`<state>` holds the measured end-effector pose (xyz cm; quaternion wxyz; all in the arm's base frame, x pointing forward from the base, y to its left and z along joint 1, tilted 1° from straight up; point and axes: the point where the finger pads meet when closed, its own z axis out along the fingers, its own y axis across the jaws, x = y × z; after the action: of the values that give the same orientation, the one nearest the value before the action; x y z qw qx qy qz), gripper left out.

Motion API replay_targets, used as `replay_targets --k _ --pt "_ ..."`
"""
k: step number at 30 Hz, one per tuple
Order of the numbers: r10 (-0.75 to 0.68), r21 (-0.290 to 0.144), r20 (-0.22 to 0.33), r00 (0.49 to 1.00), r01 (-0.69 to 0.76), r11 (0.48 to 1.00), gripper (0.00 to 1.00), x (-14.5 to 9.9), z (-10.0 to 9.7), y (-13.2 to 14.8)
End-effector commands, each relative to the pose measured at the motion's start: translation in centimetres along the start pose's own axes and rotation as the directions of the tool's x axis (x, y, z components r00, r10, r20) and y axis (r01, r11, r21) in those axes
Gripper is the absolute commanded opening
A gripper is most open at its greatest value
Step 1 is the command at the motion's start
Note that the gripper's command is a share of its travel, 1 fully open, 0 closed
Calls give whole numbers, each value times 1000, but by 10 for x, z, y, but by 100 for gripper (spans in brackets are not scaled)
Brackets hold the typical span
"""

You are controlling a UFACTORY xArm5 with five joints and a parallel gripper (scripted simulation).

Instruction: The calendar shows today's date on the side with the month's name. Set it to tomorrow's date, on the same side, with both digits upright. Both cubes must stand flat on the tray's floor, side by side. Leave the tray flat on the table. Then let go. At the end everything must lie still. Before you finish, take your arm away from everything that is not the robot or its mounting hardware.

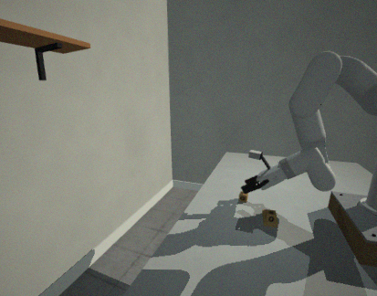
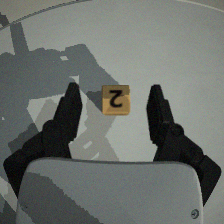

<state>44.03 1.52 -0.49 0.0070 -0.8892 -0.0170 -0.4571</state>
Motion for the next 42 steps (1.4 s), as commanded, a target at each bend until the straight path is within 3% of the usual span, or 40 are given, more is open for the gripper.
replay_targets --k 1,16,23,30,37,42 --pt "2 3 -6 1000 -2 1000 71 13 -8 -1" --pt "0 5 -7 1000 0 1000 71 23 -15 -3" --pt "0 5 106 994 0 1000 71 25 -15 -3" --pt "0 5 123 992 0 1000 71 25 -15 -3" --pt "-1 5 226 974 0 1000 71 27 -14 -3" --pt "-1 5 242 970 0 1000 71 28 -15 -3"
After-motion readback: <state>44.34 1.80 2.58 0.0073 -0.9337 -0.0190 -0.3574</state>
